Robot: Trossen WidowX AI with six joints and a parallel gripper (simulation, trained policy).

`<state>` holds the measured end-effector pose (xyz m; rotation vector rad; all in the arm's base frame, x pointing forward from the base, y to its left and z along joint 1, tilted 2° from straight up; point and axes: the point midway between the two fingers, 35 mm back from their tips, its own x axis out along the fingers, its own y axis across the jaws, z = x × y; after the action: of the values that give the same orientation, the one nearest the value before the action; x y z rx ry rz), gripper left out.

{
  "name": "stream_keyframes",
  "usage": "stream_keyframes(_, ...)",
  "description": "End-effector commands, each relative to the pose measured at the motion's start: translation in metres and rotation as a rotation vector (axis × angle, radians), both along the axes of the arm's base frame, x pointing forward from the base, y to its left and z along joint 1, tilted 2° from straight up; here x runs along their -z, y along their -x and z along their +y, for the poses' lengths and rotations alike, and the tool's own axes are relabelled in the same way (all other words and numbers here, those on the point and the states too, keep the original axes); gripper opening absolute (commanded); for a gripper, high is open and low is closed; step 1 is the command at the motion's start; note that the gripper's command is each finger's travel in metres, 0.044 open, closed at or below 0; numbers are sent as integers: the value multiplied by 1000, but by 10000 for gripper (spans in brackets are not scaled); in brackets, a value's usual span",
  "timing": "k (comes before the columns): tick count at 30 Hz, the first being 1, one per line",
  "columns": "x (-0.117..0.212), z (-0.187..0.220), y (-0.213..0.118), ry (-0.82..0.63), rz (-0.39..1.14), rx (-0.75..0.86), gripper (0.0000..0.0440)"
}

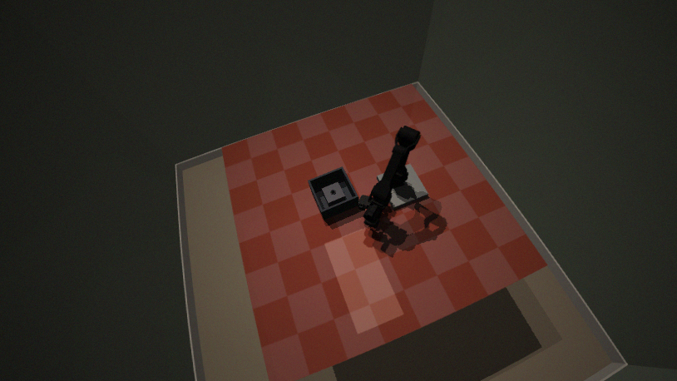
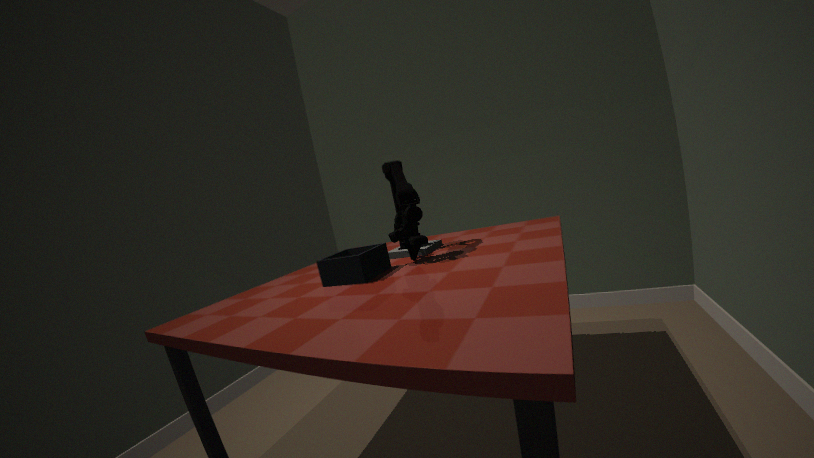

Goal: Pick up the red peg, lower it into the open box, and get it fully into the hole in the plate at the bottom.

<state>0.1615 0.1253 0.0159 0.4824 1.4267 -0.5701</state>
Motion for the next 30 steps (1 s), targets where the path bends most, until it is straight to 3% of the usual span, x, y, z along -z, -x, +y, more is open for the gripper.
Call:
stream_keyframes(1,-2,0,-4,15,-4,9,7)
stream_keyframes(17,-71,-9,-40,43,-157,16,0)
stream_keyframes(30,-117,-40,-75,83,-245,145,0)
